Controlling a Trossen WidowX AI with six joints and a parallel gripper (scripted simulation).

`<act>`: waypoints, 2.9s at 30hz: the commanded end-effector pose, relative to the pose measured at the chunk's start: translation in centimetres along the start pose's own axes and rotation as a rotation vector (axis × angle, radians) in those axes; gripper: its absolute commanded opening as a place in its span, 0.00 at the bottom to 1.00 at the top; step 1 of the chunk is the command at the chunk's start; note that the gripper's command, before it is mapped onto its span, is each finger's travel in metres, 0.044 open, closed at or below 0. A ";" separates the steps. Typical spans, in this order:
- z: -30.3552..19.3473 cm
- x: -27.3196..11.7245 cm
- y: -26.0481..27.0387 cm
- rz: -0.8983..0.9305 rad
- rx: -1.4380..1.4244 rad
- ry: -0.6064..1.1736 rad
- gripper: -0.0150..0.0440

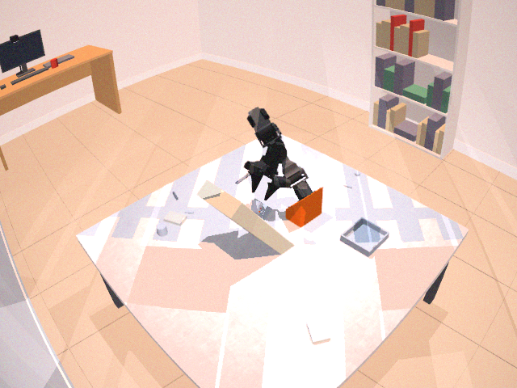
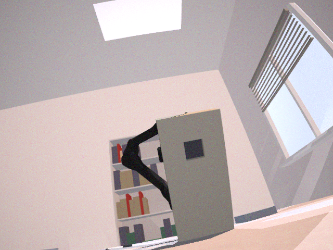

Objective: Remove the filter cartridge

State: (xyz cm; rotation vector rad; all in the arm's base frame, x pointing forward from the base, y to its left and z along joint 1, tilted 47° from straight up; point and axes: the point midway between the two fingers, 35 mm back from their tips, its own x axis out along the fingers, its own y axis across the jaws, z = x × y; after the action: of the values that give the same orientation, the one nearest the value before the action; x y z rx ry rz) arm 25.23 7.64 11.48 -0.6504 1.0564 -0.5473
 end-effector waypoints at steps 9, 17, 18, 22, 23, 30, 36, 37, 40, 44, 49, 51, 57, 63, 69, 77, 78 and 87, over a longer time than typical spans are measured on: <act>-0.1 2.1 0.0 0.002 -0.003 0.003 0.77; -0.1 3.3 -0.1 0.000 -0.002 0.002 0.77; -0.1 3.5 -0.1 -0.001 -0.002 0.002 0.77; -0.1 4.0 -0.1 -0.002 -0.002 0.001 0.77; -0.1 4.1 -0.1 -0.002 -0.002 0.001 0.77; -0.1 3.6 -0.1 0.001 0.002 0.004 0.69; -0.1 3.6 -0.1 0.001 0.002 0.004 0.62; -0.1 3.6 -0.1 0.001 0.002 0.004 0.58; 0.0 3.6 -0.1 0.001 0.002 0.004 0.45; 1.0 3.1 0.0 0.003 0.002 0.004 0.27; 2.2 2.6 0.0 0.006 0.002 0.004 0.25; 2.2 2.3 0.1 0.007 -0.001 0.004 0.25; 2.6 -0.6 0.4 0.014 -0.024 0.002 0.25; 2.7 -3.7 0.4 0.013 -0.047 -0.002 0.25; 2.6 -6.5 0.2 0.006 -0.066 -0.007 0.25; 2.8 -6.2 3.1 0.009 -0.044 -0.003 0.25; 2.8 -6.2 3.6 0.009 -0.040 -0.002 0.25; 2.7 -5.4 8.4 0.013 -0.002 0.004 0.25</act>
State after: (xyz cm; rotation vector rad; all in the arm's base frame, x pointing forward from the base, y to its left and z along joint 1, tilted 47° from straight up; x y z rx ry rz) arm 26.14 16.43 11.25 -0.6683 1.0720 -0.5311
